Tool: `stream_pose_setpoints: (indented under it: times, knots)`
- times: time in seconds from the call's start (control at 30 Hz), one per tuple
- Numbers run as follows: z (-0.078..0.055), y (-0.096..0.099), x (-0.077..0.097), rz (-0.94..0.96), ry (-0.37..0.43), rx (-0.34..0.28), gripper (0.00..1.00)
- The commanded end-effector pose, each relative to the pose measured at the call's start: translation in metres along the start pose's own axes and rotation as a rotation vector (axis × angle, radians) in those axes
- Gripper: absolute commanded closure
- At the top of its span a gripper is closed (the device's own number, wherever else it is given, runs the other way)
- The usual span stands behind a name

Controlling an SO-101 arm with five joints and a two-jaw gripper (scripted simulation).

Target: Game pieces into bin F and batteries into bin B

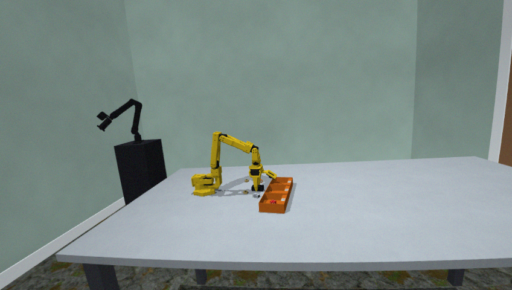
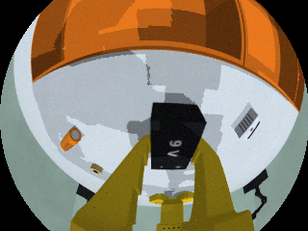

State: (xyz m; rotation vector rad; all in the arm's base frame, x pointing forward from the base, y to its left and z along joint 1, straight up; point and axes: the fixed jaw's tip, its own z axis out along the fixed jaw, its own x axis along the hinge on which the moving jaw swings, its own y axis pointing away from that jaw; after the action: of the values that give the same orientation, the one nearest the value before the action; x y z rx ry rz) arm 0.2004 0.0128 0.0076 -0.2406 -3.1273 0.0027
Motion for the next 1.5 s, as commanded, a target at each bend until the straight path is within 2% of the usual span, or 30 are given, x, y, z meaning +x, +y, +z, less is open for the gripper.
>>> stream_pose_setpoints:
  times: [0.0,0.63,0.93,1.0,1.23,1.47]
  knots:
    - [-0.003,0.003,-0.003,-0.004,-0.027,-0.006,1.0]
    - [-0.006,0.003,-0.004,-0.004,-0.027,-0.006,1.0]
    - [-0.028,0.001,-0.005,-0.004,-0.027,-0.006,1.0]
    - [-0.028,0.001,-0.005,-0.004,-0.027,-0.006,1.0]
    - [-0.047,-0.001,-0.003,-0.004,-0.027,-0.006,1.0]
    - [-0.053,-0.001,-0.002,-0.004,-0.027,-0.006,1.0]
